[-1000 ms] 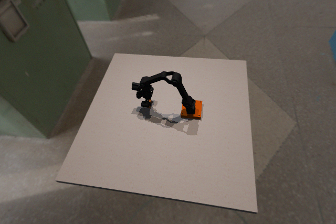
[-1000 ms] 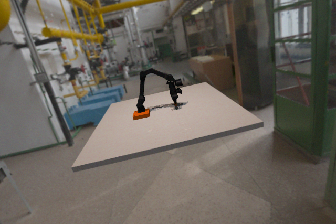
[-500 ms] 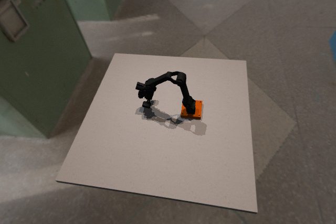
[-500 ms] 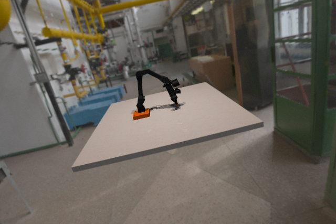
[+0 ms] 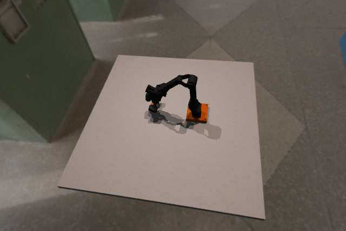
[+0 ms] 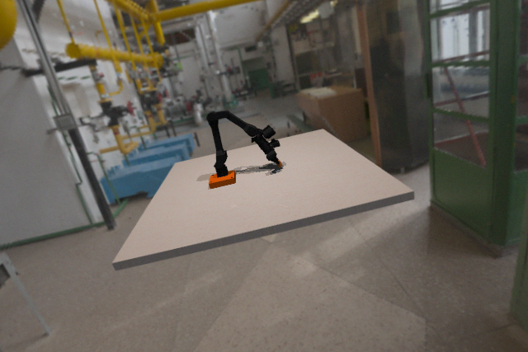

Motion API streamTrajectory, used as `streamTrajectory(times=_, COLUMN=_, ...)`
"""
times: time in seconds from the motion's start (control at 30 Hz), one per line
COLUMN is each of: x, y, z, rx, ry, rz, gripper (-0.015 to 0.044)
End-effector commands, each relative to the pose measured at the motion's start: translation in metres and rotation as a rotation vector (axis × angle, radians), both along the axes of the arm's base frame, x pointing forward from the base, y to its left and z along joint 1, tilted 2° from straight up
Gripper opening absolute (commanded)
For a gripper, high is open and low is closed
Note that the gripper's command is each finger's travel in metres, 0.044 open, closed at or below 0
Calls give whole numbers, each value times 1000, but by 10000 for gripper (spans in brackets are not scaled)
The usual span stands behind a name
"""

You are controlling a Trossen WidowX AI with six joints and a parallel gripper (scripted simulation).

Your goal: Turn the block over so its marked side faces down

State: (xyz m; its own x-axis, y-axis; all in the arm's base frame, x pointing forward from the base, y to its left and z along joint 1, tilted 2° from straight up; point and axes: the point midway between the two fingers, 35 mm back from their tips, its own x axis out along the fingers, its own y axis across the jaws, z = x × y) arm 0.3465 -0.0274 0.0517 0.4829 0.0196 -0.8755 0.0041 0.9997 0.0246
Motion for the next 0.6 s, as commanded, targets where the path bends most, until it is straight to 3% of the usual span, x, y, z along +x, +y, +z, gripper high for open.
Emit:
streamTrajectory(times=0.0, x=-4, y=1, z=2, rx=7, ry=-74, rz=-3, gripper=0)
streamTrajectory(times=0.57, x=6, y=0, z=-14, rx=5, ry=-211, rz=-8, gripper=0)
